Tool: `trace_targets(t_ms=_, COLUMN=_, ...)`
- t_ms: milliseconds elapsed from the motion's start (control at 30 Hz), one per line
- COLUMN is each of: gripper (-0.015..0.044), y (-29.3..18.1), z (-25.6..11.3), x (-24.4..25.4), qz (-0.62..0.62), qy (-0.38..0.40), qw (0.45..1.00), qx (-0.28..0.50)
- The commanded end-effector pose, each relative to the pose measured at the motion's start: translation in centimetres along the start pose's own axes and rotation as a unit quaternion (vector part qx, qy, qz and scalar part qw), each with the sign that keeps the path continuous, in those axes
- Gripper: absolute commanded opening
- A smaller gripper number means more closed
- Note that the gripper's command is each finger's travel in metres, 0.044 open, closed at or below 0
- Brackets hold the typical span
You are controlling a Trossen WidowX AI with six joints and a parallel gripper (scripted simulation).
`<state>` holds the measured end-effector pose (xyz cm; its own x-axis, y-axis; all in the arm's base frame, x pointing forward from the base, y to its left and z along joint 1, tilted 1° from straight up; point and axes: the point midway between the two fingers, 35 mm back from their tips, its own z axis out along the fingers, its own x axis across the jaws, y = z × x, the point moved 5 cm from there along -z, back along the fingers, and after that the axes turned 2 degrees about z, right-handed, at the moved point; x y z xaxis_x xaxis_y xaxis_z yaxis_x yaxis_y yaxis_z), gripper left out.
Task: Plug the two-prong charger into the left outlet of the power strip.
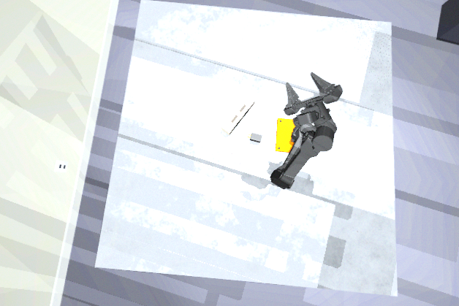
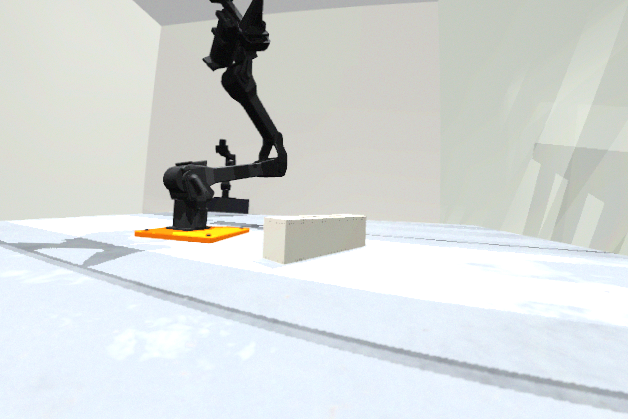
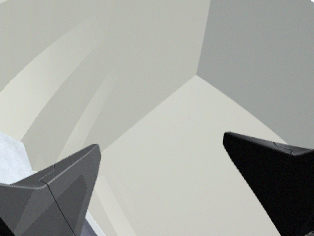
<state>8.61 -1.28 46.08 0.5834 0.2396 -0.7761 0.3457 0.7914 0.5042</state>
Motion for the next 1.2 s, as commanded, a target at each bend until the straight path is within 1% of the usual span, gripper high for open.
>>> trace_targets(t_ms=0, gripper=0.044, y=-0.7, z=0.2, x=-0.4, qz=0.037, qy=0.003, qw=0.999, qx=-0.001)
trace_targets(t_ms=567, gripper=0.044, y=-4.3, z=1.7, x=-1.0, qz=0.195, qy=0.038, qw=0.98, qx=0.007)
trace_targets(t_ms=1167, gripper=0.044, y=-7.8, z=4.2, x=0.6, qz=0.342, qy=0.101, qw=0.933, qx=0.043)
